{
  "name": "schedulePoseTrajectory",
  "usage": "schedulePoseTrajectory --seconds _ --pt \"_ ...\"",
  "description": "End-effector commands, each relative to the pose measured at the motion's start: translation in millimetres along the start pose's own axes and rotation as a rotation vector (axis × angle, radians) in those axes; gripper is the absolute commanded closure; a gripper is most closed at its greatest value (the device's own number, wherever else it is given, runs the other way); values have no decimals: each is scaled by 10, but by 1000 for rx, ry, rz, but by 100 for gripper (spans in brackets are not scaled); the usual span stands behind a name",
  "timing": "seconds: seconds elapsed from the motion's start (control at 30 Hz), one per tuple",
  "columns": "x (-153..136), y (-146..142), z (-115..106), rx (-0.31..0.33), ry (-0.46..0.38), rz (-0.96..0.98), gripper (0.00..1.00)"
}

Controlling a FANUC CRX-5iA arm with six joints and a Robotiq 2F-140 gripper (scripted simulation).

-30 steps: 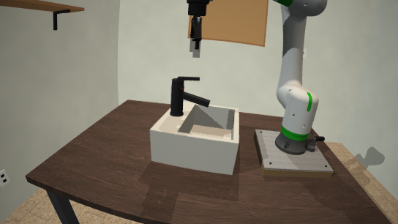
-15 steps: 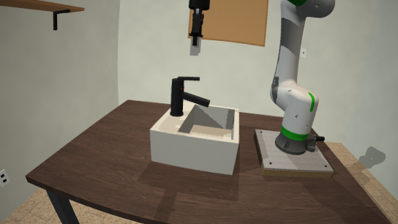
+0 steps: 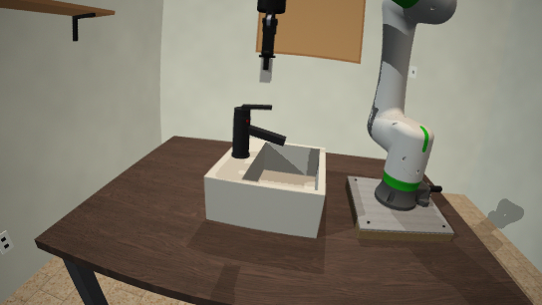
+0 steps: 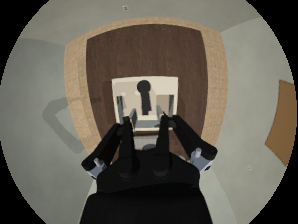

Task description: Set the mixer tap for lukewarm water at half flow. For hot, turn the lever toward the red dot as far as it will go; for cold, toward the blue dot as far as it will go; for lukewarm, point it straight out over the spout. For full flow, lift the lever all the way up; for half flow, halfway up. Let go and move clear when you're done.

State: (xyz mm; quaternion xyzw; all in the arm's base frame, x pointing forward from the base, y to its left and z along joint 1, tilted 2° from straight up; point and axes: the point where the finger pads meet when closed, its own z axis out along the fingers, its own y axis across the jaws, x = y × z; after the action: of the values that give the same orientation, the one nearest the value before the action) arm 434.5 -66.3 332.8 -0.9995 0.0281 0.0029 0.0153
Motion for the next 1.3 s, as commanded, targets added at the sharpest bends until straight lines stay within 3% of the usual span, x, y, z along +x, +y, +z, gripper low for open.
schedulePoseTrajectory --seconds 0.0,1.0,1.03,1.27 --pt "1 0 -2 0 0 0 100" --pt "1 0 -2 0 0 0 100" --pt "1 0 -2 0 0 0 61" --pt "1 0 -2 0 0 0 61"
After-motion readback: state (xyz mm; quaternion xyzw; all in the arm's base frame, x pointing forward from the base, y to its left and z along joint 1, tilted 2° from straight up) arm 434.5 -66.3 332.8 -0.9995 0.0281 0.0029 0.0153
